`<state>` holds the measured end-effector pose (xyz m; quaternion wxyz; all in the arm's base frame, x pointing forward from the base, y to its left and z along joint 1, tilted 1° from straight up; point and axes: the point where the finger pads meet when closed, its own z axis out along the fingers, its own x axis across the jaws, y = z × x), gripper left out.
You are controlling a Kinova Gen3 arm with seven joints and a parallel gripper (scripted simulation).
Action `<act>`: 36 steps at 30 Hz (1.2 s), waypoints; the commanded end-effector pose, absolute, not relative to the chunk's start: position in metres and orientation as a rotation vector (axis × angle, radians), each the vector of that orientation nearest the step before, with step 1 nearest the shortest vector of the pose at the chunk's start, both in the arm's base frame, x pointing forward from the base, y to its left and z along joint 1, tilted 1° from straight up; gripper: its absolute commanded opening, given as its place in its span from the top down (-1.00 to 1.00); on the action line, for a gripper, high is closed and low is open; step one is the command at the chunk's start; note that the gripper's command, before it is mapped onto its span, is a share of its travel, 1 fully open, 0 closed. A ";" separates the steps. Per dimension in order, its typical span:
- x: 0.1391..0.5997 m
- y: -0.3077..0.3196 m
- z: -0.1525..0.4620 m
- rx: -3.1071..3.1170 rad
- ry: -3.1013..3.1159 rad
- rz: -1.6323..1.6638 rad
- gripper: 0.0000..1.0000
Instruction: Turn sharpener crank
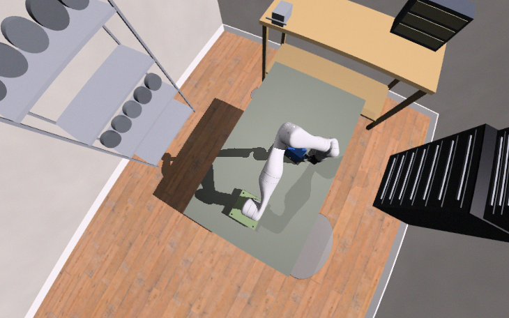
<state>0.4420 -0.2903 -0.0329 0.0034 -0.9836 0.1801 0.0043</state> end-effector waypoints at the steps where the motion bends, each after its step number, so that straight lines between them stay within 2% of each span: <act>1: 0.436 -0.288 -0.036 -3.081 0.571 0.018 1.00; 36: 0.413 -0.279 -0.042 -3.081 0.571 0.018 1.00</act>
